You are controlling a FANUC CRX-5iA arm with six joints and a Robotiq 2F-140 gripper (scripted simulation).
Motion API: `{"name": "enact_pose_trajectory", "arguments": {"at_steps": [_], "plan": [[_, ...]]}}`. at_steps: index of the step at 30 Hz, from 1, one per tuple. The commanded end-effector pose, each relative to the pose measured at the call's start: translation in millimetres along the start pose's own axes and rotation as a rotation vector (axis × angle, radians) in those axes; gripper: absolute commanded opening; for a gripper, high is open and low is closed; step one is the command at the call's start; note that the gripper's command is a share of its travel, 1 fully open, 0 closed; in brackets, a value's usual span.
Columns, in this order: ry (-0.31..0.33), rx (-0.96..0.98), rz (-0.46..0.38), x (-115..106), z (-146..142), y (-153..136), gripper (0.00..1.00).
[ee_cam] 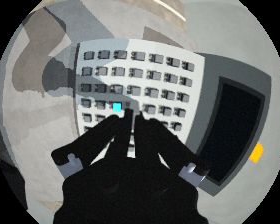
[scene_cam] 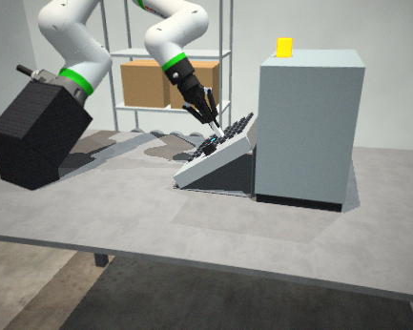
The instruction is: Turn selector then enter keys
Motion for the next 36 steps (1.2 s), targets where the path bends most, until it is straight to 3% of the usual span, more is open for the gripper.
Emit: {"name": "enact_pose_trajectory", "arguments": {"at_steps": [1, 36], "plan": [[-0.001, 0.000, 0.000, 0, 0, 0, 0.00], [-0.001, 0.000, 0.000, -36, 0, 0, 0.00]]}}
Point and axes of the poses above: the point where the finger pads meet when closed, its own x axis out along the fingers, its own z axis across the jaws, y = z × x, the point moved 4 cm from there along -x, back along the fingers, and after that the axes turned 12 degrees about x, right-handed, at the moved point
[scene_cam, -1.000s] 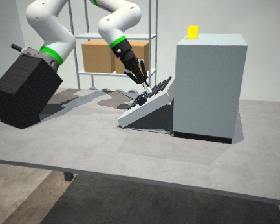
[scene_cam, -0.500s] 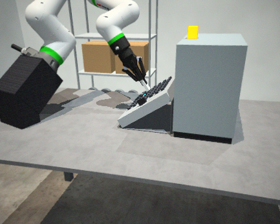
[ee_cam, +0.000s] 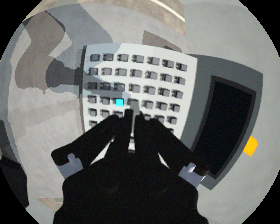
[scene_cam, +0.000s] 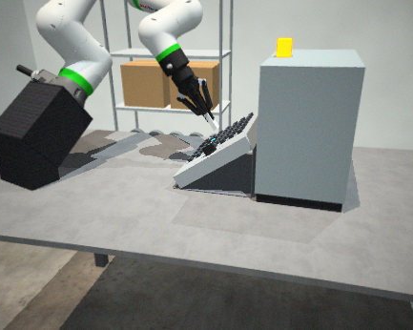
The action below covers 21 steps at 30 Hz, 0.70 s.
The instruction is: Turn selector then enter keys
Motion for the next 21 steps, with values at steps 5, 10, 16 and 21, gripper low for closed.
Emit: {"name": "enact_pose_trajectory", "arguments": {"at_steps": [5, 10, 16, 21], "plan": [[-0.001, 0.000, 0.000, -2, 0, 0, 0.00], [-0.001, -0.034, 0.000, -2, 1, -3, 0.00], [-0.001, -0.233, 0.000, -5, 6, -23, 0.00], [-0.001, -0.365, 0.000, -6, 9, -36, 0.00]]}}
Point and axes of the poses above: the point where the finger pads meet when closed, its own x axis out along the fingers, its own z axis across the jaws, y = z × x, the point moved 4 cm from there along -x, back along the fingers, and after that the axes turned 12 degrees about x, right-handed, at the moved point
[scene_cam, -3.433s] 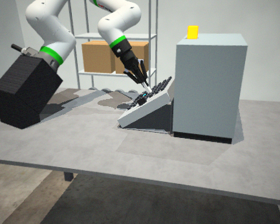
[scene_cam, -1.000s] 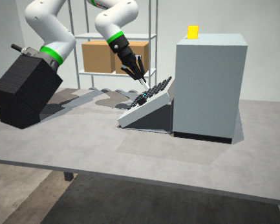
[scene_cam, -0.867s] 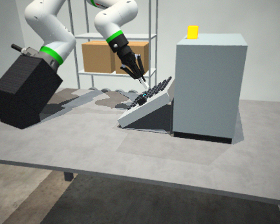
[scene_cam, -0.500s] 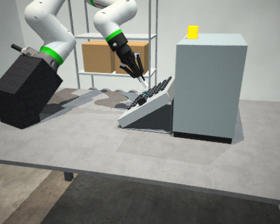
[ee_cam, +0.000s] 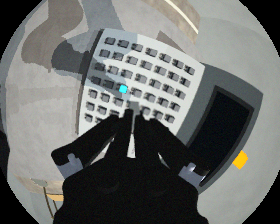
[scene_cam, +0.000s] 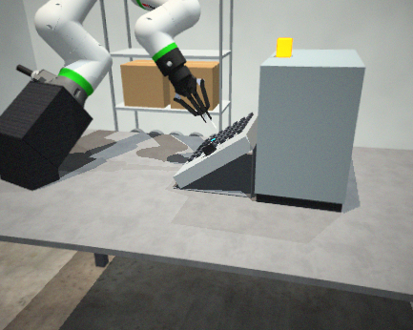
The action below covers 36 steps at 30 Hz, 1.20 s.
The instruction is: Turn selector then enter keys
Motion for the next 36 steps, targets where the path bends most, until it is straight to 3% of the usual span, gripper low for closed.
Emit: {"name": "enact_pose_trajectory", "arguments": {"at_steps": [1, 36], "plan": [[-0.001, -0.140, 0.000, -2, 0, -14, 0.00], [-0.001, -1.065, 0.000, -13, 1, -108, 0.00]]}}
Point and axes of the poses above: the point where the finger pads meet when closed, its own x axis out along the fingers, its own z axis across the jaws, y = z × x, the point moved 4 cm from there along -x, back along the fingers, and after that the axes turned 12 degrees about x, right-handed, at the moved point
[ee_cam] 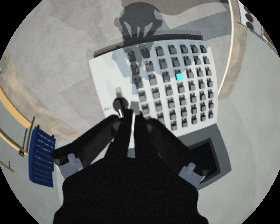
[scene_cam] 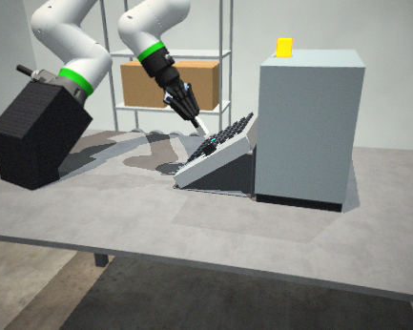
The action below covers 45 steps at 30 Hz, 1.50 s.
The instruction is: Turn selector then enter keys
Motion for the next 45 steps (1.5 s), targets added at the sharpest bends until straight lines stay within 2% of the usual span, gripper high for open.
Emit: {"name": "enact_pose_trajectory", "arguments": {"at_steps": [1, 8, 13, 14, 45], "plan": [[0.000, -0.144, -0.001, -2, -12, -8, 0.00], [0.000, -0.341, -0.001, -4, -29, -20, 0.00], [0.000, -0.365, -0.001, -5, -31, -21, 0.00], [0.000, -0.365, -0.001, -5, -31, -21, 0.33], [0.000, -0.365, -0.001, -5, -31, -21, 0.33]]}}
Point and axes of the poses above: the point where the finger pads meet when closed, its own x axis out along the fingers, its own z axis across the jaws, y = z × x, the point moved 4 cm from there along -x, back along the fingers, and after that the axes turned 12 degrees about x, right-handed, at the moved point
